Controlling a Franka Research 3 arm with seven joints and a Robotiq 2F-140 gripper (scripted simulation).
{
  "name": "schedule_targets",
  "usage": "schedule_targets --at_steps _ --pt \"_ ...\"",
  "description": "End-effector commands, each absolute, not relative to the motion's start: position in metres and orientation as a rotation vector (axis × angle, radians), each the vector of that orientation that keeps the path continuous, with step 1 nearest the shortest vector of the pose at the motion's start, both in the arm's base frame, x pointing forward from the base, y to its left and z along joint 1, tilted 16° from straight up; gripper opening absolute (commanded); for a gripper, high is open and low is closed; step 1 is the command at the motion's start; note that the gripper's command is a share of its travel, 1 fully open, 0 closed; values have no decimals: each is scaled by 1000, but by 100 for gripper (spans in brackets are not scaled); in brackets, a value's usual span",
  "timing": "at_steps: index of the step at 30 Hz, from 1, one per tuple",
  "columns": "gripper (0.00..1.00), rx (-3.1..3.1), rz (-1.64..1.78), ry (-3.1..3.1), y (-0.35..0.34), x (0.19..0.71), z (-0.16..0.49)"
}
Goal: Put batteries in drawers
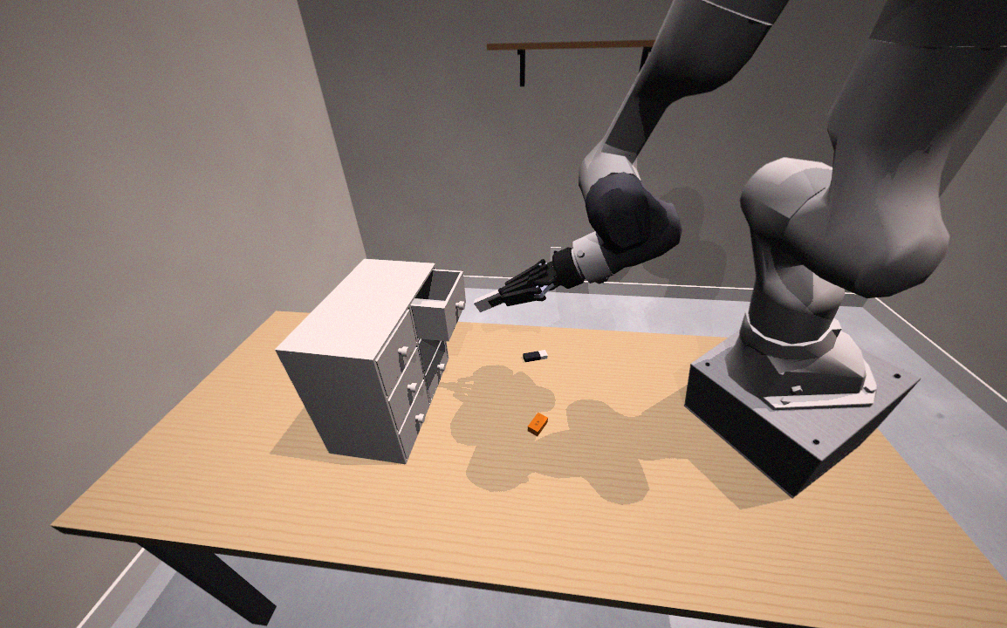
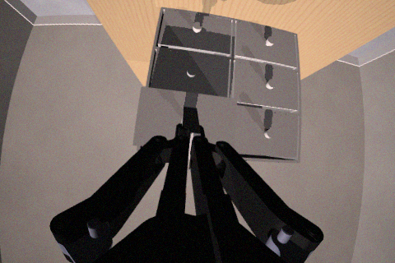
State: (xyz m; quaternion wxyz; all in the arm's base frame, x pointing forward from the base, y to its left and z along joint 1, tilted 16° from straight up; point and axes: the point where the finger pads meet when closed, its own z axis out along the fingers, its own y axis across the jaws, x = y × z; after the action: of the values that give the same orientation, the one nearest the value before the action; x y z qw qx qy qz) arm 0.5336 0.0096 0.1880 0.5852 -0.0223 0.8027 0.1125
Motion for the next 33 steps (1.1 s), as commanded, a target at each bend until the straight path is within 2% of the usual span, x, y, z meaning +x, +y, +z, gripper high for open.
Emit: schedule_targets --at_steps 1,33 --pt "0 -43 267 1876 10 537 188" --pt "0 -43 267 1876 16 583 198"
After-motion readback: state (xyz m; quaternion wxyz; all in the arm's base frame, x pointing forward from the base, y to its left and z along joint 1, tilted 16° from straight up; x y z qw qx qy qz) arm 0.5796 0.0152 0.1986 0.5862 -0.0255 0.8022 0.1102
